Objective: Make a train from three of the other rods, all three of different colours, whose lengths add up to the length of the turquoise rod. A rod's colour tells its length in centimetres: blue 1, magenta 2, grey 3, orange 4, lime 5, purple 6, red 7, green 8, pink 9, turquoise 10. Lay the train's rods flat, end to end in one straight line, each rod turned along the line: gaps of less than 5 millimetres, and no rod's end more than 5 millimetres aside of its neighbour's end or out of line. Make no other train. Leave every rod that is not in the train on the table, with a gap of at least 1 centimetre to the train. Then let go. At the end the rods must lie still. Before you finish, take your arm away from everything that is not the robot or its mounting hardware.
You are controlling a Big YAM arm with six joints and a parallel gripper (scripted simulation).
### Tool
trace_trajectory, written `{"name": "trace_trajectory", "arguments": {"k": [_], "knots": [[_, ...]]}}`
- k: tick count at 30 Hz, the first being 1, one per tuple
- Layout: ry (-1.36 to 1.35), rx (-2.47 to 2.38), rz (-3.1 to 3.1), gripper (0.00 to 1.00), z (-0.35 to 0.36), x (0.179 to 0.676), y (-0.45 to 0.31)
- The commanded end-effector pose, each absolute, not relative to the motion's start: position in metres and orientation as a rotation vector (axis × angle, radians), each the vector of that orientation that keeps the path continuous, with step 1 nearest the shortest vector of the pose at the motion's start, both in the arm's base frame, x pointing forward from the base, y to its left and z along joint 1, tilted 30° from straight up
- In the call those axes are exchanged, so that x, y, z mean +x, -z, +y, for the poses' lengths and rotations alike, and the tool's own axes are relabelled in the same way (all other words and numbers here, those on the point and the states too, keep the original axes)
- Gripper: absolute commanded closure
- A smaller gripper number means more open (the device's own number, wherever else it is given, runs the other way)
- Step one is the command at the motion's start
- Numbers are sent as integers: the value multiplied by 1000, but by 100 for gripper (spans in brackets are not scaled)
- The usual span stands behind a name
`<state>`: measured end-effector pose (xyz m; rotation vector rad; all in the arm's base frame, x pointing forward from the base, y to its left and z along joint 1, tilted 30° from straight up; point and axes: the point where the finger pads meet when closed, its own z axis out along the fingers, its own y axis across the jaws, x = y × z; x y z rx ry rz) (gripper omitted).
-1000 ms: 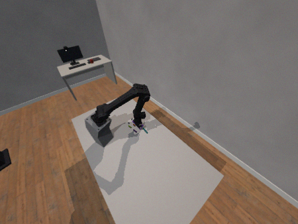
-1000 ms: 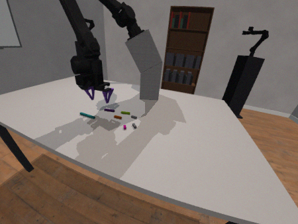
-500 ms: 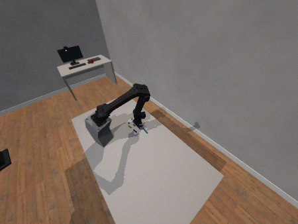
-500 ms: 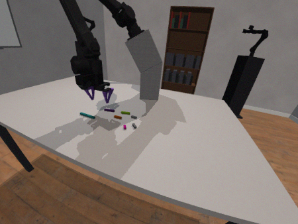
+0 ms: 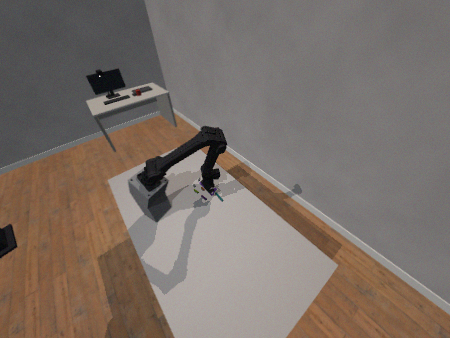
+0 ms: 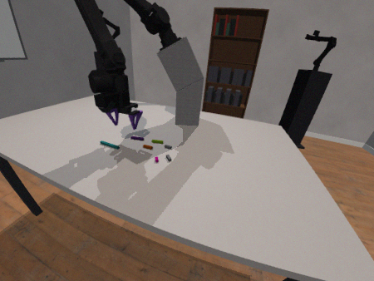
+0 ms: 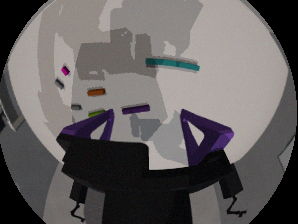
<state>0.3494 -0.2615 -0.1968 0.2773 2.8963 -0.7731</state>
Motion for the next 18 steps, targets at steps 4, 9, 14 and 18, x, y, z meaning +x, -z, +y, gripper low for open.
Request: {"name": "trace_trajectory", "arguments": {"k": [4,9,14,18], "knots": [[758,271,2924,0,-254,342,202],[755,310,2900,0,-248,356,204],[730,487,2851,0,-233,372,214],[700,695,2777,0,-213,391,225]]}}
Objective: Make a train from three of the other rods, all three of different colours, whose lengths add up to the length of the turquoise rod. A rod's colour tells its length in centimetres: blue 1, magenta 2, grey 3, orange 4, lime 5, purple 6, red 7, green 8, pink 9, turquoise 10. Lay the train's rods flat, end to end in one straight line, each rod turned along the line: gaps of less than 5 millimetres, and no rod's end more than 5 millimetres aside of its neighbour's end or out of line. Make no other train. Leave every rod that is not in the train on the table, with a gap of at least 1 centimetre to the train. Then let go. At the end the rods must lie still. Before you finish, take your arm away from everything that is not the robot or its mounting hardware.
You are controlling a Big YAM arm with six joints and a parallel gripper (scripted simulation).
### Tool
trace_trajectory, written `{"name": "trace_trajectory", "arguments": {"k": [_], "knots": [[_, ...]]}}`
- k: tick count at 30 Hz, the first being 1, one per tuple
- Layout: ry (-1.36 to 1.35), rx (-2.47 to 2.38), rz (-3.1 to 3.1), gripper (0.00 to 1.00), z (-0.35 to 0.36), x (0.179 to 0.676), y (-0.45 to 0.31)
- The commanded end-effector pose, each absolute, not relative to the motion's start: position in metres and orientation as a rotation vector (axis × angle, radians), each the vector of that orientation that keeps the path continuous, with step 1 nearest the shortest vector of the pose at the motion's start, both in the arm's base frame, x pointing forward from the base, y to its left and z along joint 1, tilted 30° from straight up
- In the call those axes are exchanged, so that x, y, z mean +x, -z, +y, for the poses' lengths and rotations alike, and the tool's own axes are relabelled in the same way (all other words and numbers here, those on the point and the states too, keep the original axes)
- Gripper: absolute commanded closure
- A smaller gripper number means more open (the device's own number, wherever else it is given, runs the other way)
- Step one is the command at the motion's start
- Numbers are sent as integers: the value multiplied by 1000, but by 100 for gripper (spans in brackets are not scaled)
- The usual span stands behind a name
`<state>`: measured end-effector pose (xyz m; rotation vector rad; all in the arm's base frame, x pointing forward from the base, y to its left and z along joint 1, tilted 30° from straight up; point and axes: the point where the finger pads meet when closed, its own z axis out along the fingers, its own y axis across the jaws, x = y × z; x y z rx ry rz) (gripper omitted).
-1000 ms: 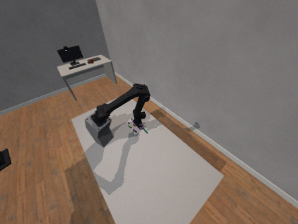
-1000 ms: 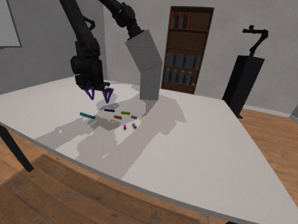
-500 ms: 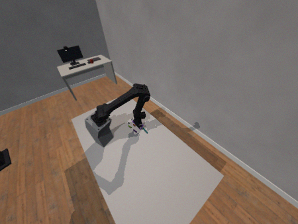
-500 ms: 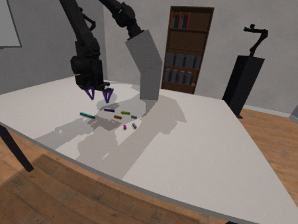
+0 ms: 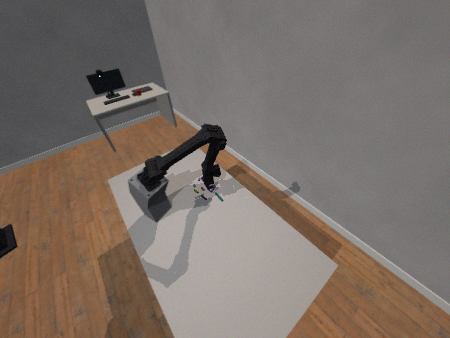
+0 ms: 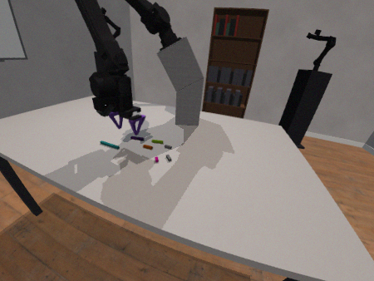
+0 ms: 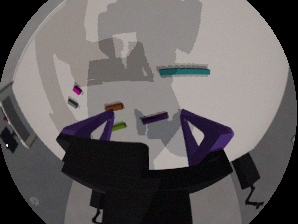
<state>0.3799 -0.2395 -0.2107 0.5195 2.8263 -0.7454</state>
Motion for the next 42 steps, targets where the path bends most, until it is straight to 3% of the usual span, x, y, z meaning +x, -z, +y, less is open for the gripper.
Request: {"name": "trace_trajectory", "arguments": {"k": [1,7,9,29,35,36,42], "knots": [[697,694,2778,0,-212,391,225],[693,818,2754,0,-214,383,232],[664,929,2672,0,-187,412,239],[557,1474,2305,0,-109,456,275],[567,1537,2271,0,-122,449,277],[566,1537,2271,66,-121,449,277],[566,1537,2272,66,-121,449,277]]}}
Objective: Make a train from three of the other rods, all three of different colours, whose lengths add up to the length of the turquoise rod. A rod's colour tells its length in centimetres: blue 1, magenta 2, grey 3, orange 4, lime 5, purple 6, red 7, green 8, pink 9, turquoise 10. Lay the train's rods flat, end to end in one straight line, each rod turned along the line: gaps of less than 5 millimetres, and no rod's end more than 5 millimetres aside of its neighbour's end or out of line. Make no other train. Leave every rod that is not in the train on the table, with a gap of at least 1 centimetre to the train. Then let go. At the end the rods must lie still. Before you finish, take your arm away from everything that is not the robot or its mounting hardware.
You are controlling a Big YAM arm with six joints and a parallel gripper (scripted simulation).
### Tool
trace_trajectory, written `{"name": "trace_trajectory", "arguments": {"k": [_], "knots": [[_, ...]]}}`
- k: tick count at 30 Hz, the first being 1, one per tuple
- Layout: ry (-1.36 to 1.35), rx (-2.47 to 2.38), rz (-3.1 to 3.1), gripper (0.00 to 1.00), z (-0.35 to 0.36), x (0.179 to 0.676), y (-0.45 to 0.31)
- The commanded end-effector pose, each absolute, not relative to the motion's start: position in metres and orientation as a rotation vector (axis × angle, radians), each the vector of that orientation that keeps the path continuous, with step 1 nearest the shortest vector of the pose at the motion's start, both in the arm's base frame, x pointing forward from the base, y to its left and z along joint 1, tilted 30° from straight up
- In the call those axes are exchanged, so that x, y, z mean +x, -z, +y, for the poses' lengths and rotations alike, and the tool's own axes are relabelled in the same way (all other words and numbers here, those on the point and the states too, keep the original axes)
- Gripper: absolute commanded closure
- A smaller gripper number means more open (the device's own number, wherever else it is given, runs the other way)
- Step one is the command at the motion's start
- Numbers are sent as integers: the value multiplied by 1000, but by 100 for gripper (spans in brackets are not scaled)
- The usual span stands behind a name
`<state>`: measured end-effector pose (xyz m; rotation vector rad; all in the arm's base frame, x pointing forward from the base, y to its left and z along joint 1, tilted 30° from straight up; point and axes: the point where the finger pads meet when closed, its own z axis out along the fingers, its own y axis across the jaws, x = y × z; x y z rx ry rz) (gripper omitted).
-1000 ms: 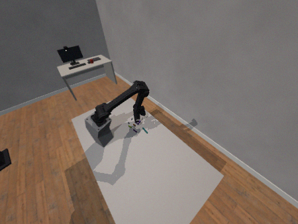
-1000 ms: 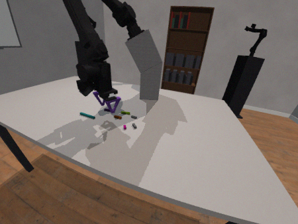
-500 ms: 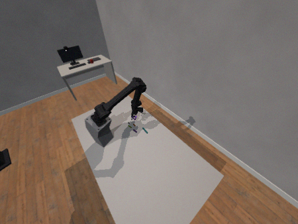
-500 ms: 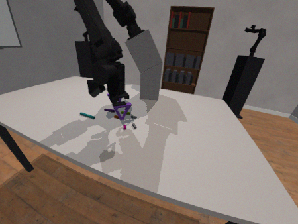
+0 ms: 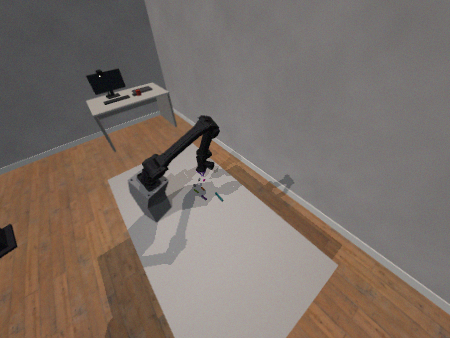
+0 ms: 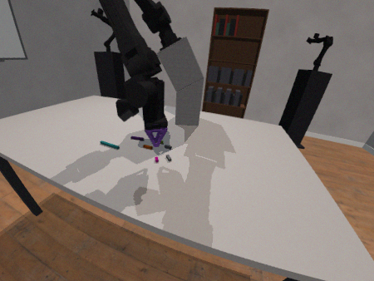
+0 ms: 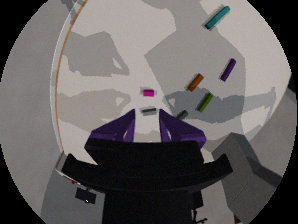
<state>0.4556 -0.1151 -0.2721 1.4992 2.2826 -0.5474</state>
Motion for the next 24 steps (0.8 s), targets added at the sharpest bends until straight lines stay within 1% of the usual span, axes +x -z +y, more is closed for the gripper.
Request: {"name": "trace_trajectory", "arguments": {"k": [1,24], "knots": [[566,1537,2272,66,-121,449,277],[568,1528,2280,66,-121,449,277]]}}
